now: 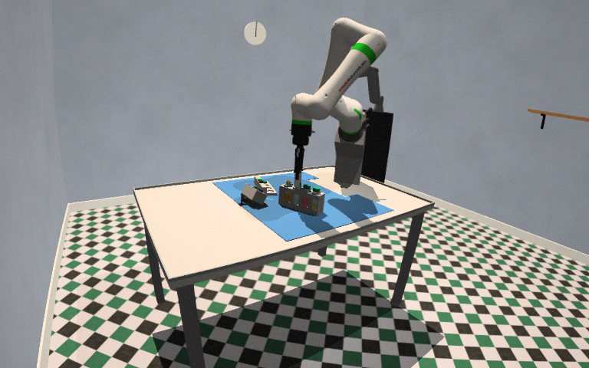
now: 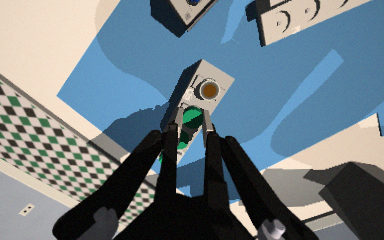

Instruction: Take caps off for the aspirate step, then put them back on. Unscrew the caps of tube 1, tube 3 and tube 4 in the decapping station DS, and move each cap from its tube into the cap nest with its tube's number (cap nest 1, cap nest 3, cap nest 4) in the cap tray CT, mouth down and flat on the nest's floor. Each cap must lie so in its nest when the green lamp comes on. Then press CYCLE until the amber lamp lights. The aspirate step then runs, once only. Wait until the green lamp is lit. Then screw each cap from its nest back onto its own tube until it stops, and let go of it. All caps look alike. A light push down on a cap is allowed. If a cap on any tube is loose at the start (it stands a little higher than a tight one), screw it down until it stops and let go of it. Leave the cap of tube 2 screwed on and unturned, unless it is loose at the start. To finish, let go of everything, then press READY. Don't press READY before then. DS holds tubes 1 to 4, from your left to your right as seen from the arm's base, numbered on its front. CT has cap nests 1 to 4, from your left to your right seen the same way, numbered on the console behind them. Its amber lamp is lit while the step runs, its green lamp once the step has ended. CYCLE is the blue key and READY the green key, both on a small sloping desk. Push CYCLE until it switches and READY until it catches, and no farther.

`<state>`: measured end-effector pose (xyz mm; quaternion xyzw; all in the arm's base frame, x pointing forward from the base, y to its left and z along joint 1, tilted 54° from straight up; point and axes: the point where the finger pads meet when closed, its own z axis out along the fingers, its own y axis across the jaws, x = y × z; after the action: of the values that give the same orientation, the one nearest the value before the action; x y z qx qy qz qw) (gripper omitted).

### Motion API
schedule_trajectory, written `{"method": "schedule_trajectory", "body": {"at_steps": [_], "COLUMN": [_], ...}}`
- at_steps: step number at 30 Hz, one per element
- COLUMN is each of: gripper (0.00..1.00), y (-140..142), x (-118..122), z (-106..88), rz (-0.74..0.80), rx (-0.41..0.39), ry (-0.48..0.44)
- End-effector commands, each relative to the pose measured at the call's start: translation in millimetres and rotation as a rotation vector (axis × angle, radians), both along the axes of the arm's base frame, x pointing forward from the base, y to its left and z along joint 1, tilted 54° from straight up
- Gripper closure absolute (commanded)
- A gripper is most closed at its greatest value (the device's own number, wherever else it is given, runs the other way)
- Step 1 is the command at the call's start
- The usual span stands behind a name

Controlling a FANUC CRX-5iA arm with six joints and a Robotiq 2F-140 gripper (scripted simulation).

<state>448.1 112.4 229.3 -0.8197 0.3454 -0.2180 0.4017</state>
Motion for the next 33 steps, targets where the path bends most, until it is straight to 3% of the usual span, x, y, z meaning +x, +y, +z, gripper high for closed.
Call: {"method": "schedule_trajectory", "body": {"at_steps": [1,8,11,18,28,29,33], "gripper": [1.0,1.0,1.0,1.0,1.0,0.65,0.65], "y": [0.1,0.2,0.2,0.4,0.4,0.4,0.4], "x": [0.2,0.4,0.4,0.6,0.6,0.6,0.6], "z": [-0.2,-0.4,-0.4,-0.6,-0.6,-0.6,-0.6], "rz": [-0.144,-0.338,-0.348,-0.551,-0.551,-0.551,-0.551], "rx": [0.148,0.361,0.37,0.591,0.591,0.591,0.591], "ry": [0.123,0.292,0.3,0.475,0.476,0.476,0.476]}}
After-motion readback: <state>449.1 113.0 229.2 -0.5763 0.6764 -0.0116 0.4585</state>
